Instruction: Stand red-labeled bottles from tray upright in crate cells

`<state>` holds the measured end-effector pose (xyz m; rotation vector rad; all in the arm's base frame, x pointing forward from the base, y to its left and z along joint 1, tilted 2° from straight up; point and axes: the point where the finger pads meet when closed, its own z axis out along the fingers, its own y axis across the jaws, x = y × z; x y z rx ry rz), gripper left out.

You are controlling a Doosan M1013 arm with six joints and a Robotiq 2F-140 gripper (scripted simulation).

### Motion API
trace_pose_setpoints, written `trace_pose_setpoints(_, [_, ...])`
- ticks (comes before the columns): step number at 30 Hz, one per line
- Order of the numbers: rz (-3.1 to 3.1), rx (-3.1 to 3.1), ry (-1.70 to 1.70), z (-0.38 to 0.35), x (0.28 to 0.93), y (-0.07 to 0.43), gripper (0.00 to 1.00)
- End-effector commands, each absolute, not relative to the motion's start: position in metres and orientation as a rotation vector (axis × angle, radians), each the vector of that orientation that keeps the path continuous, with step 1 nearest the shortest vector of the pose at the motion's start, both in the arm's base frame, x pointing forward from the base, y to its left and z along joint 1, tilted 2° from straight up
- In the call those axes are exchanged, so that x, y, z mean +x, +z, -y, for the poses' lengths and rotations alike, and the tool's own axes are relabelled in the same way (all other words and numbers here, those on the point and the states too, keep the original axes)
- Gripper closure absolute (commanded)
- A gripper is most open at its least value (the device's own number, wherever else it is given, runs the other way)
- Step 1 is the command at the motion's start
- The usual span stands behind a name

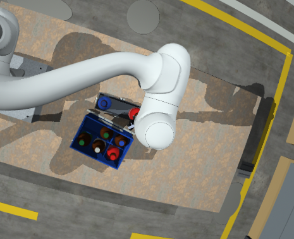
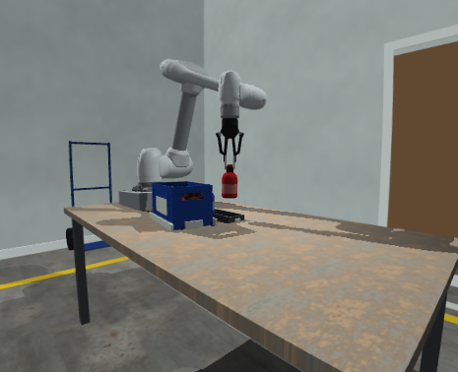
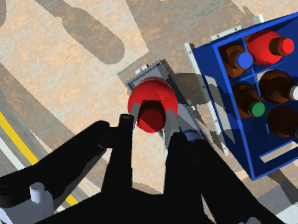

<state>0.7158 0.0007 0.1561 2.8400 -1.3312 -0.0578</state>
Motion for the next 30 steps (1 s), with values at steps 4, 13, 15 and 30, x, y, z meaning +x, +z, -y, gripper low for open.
trace_pose_setpoints(4, [1.331, 2.840, -0.058, -0.001, 0.716, 0.162, 1.00])
trace_pose_setpoints(13, [1.331, 2.840, -0.058, -0.001, 0.716, 0.169, 1.00])
trace_pose_setpoints(15, [1.331, 2.840, -0.058, 0.000, 0.716, 0.170, 1.00])
trace_pose_setpoints(30, [1.331, 2.840, -0.058, 0.000, 0.716, 0.174, 1.00])
